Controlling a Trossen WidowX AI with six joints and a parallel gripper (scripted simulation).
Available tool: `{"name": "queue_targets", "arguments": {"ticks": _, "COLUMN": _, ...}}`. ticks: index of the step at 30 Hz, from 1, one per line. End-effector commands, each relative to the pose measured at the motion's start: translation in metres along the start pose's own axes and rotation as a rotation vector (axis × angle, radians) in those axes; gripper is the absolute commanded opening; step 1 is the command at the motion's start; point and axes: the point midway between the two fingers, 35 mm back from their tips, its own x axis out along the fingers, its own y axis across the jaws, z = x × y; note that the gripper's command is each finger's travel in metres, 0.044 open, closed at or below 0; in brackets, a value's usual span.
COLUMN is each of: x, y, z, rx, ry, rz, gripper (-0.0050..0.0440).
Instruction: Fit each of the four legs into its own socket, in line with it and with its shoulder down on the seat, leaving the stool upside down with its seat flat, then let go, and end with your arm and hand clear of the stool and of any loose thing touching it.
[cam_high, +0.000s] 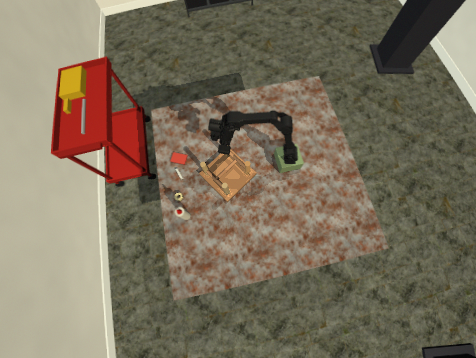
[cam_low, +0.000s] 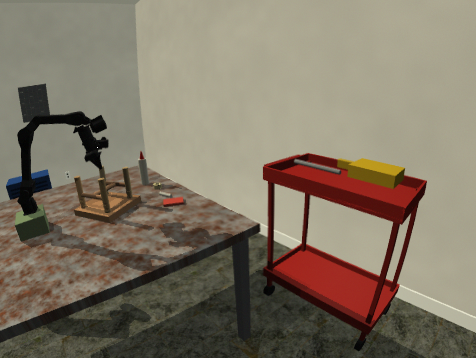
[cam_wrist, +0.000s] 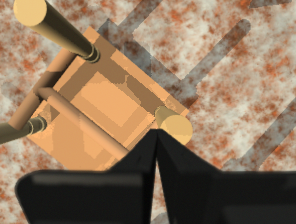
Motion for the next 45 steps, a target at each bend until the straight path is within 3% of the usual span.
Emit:
{"name": "queue_targets", "arguments": {"ticks": 1, "x": -0.003, "y": -0.021, "z": -0.006, "rx": 0.055, "ry": 0.01, "rz": -0.019, "gripper": 0.0}}
{"name": "queue_targets", "arguments": {"ticks": 25, "x": 0.035, "y": -0.021, "z": -0.017, "rx": 0.055, "ry": 0.01, "rz": -0.019, "gripper": 0.0}}
{"name": "queue_targets", "arguments": {"ticks": 45, "x": 0.047, "y": -0.022, "z": -0.02, "rx": 0.055, "ry": 0.01, "rz": -0.019, "gripper": 0.0}}
